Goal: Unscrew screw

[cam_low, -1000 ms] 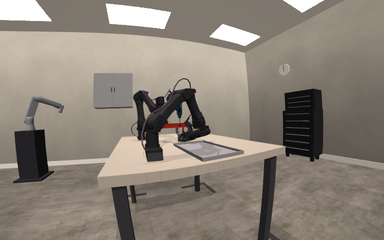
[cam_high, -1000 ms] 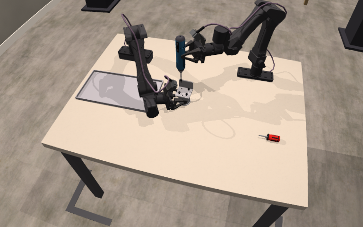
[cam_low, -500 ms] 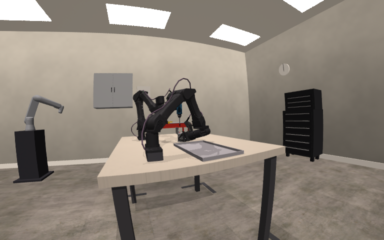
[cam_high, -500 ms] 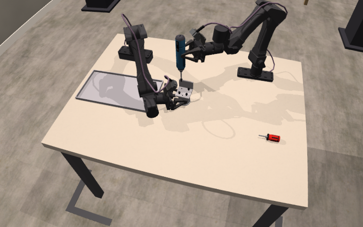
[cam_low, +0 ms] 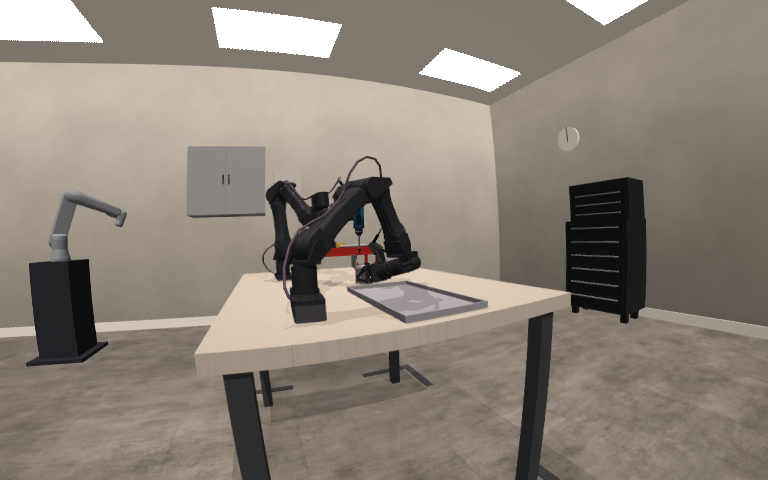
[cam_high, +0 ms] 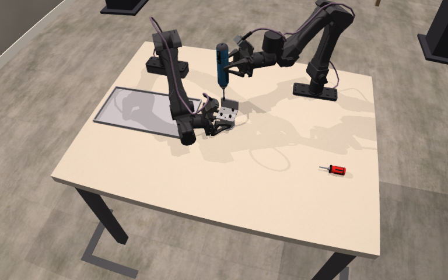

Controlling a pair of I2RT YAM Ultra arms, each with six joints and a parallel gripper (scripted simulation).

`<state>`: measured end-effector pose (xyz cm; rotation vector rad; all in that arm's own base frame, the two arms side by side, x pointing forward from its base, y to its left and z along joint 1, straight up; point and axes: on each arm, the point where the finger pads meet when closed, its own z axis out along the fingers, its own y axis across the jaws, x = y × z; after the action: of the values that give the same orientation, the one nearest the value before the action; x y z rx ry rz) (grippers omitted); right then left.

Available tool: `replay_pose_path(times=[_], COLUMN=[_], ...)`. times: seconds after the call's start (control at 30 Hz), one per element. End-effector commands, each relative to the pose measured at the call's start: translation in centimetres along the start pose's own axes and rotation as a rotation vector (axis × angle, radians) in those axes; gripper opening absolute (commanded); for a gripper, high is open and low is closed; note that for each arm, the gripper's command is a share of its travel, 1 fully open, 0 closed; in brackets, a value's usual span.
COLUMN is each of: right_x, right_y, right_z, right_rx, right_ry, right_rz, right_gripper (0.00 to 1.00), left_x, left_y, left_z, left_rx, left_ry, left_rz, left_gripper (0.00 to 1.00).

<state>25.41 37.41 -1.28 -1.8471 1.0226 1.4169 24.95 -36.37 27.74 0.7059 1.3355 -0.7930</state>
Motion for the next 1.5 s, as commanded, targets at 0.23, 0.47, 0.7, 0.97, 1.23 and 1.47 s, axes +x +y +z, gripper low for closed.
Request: replay_pose_path(times=[0.23, 0.47, 0.7, 0.97, 1.23, 1.47], right_x=[-1.21, -1.21, -1.21, -1.21, -1.21, -1.21], right_y=[-0.48, -0.48, -0.48, -0.48, -0.48, -0.48], right_z=[0.18, 0.18, 0.18, 0.18, 0.18, 0.18], right_rx=[-0.009, -0.009, -0.009, -0.009, -0.009, -0.009], right_ry=[-0.031, -0.031, -0.031, -0.031, -0.031, -0.031], right_rz=[-0.026, -0.026, -0.026, -0.026, -0.026, -0.026], right_gripper=[0.59, 0.59, 0.59, 0.59, 0.59, 0.59], left_x=[-5.81, -5.94, -5.97, -6.12, -6.15, -6.15], left_y=[0.28, 0.33, 0.35, 0.41, 0.22, 0.22], left_z=[0.24, 0.22, 0.21, 0.18, 0.18, 0.18], left_rx=[-0.002, -0.003, -0.003, -0.004, -0.001, -0.001], left_ry=[-0.158, -0.16, -0.161, -0.165, -0.165, -0.165], left_rz=[-0.007, -0.007, -0.007, -0.007, -0.008, -0.008], left_gripper=[0.42, 0.42, 0.42, 0.42, 0.42, 0.42])
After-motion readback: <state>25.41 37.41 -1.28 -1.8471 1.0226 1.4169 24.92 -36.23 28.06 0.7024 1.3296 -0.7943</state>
